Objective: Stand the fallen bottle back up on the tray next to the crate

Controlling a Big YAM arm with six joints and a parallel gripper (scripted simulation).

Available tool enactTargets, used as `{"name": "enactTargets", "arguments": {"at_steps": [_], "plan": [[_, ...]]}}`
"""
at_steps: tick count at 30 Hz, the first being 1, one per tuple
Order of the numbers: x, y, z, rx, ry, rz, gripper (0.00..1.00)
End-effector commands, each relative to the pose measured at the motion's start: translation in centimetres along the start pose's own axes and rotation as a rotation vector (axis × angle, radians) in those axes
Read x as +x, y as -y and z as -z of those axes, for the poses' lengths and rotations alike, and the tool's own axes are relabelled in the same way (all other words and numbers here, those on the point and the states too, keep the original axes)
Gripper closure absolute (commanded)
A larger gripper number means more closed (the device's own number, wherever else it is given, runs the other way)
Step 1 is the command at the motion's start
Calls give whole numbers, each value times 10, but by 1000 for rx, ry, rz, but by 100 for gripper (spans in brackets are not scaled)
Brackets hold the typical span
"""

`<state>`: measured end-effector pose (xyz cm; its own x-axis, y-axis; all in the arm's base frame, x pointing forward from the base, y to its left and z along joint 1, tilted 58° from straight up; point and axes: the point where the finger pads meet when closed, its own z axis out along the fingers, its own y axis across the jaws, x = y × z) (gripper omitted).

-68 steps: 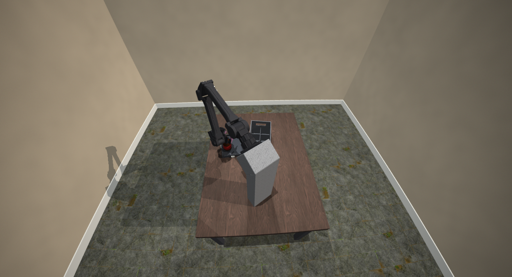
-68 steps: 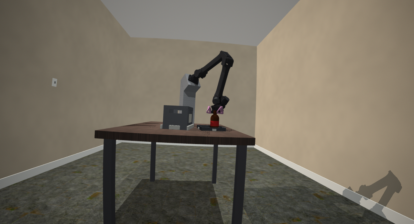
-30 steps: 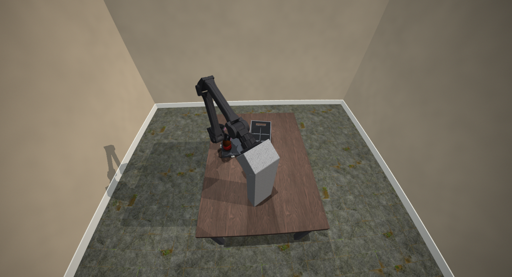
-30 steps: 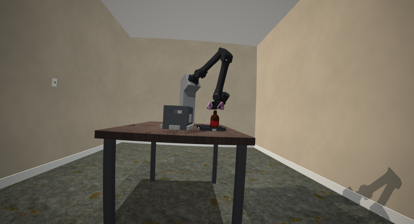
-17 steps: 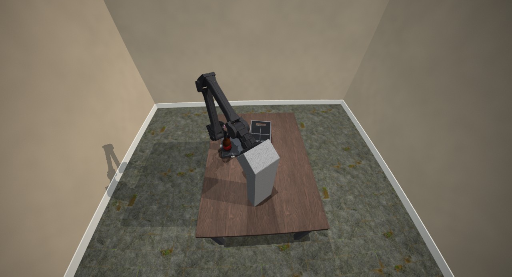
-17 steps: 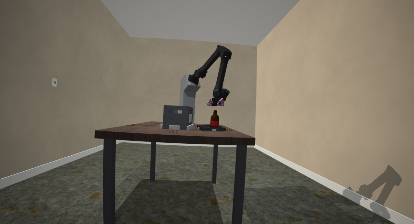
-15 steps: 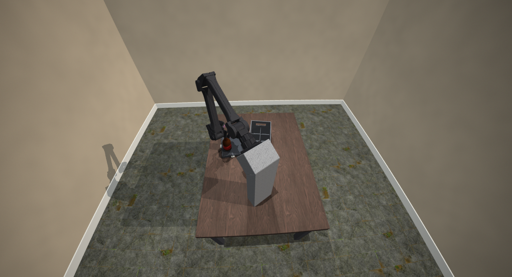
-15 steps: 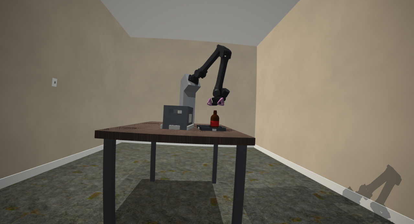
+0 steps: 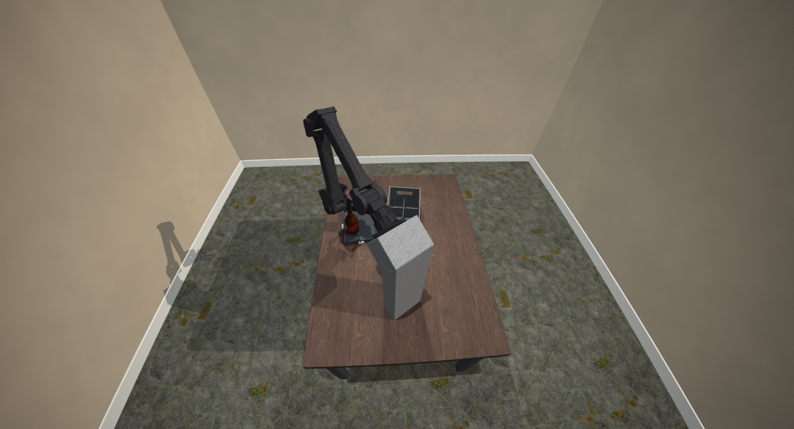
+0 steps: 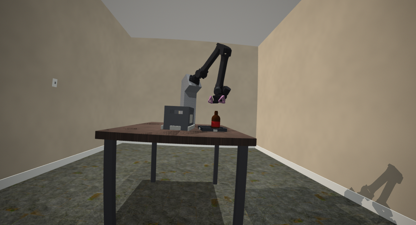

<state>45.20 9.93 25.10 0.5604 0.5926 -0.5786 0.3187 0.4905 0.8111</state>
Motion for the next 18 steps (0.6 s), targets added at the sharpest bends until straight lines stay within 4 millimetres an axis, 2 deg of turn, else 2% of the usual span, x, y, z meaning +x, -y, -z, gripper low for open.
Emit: {"name": "enactTargets", "arguments": {"at_steps": [1, 3, 7, 18], "plan": [[-5, 2, 8, -3, -11, 22, 0], [-3, 6, 6, 2, -8, 31, 0], [-9, 2, 8, -2, -8, 18, 0], [-8, 4, 9, -1, -10, 24, 0]]}}
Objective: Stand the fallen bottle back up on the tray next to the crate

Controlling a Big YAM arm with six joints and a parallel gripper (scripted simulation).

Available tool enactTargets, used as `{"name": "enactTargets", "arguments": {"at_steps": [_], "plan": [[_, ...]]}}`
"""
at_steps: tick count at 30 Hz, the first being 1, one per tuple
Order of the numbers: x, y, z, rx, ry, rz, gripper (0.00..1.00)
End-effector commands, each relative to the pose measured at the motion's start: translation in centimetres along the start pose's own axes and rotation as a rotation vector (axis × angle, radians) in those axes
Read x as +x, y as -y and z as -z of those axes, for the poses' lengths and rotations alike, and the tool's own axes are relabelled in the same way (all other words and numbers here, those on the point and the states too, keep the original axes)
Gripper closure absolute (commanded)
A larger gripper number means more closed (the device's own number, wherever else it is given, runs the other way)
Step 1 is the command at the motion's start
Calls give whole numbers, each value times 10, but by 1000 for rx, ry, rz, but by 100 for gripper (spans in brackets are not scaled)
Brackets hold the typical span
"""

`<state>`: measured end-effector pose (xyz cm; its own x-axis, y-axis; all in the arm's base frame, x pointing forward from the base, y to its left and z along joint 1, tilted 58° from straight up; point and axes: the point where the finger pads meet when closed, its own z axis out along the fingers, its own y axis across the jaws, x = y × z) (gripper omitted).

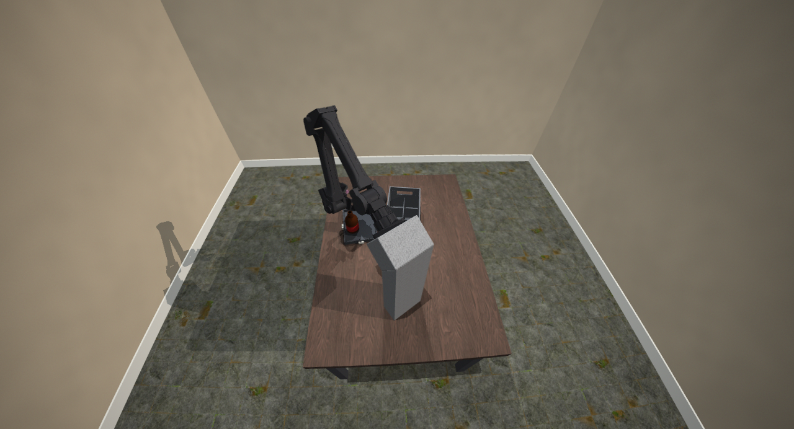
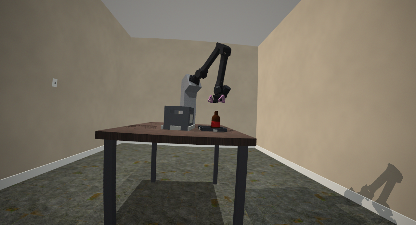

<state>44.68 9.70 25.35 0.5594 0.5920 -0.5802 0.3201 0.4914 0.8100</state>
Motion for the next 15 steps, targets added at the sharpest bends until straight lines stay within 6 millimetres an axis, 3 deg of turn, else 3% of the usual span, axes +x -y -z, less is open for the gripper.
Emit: {"name": "enactTargets", "arguments": {"at_steps": [1, 2, 15], "plan": [[-2, 4, 6, -2, -9, 22, 0], [-2, 4, 6, -2, -9, 22, 100], [-2, 4, 6, -2, -9, 22, 100]]}}
